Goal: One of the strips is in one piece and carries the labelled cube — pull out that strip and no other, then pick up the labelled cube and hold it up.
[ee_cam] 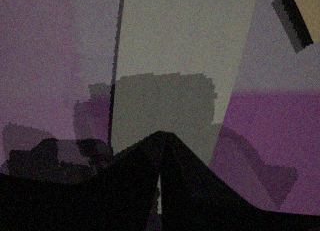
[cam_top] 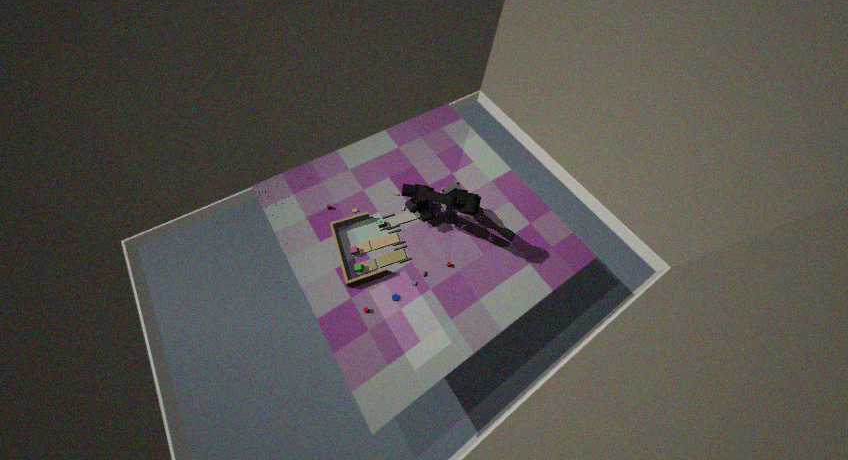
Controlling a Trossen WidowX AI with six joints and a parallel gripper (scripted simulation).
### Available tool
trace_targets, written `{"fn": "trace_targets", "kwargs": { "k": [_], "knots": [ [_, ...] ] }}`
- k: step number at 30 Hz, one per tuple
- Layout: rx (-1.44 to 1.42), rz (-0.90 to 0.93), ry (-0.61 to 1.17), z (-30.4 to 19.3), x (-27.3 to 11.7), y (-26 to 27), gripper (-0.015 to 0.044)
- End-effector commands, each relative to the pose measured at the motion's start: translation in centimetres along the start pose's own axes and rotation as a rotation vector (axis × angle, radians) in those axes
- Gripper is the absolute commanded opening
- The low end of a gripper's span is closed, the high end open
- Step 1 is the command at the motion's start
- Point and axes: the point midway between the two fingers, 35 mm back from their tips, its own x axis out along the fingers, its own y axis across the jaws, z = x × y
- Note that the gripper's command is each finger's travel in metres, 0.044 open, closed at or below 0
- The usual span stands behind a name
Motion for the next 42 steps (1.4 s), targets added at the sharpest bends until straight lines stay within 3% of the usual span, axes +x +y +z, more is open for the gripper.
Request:
{"fn": "trace_targets", "kwargs": {
  "k": [1, 18, 23, 27, 42],
  "knots": [
    [0.006, 0.002, 0.024, -1.0, 0.4, 0.1, 0.0000],
    [0.006, 0.002, 0.024, -1.0, 0.4, 0.1, 0.0000],
    [0.006, 0.000, 0.022, -0.1, -3.9, -0.1, 0.0000],
    [0.006, 0.000, 0.024, -0.1, -4.1, -0.1, 0.0000],
    [0.102, 0.000, 0.021, 5.8, -4.3, -0.1, 0.0394]
  ]
}}
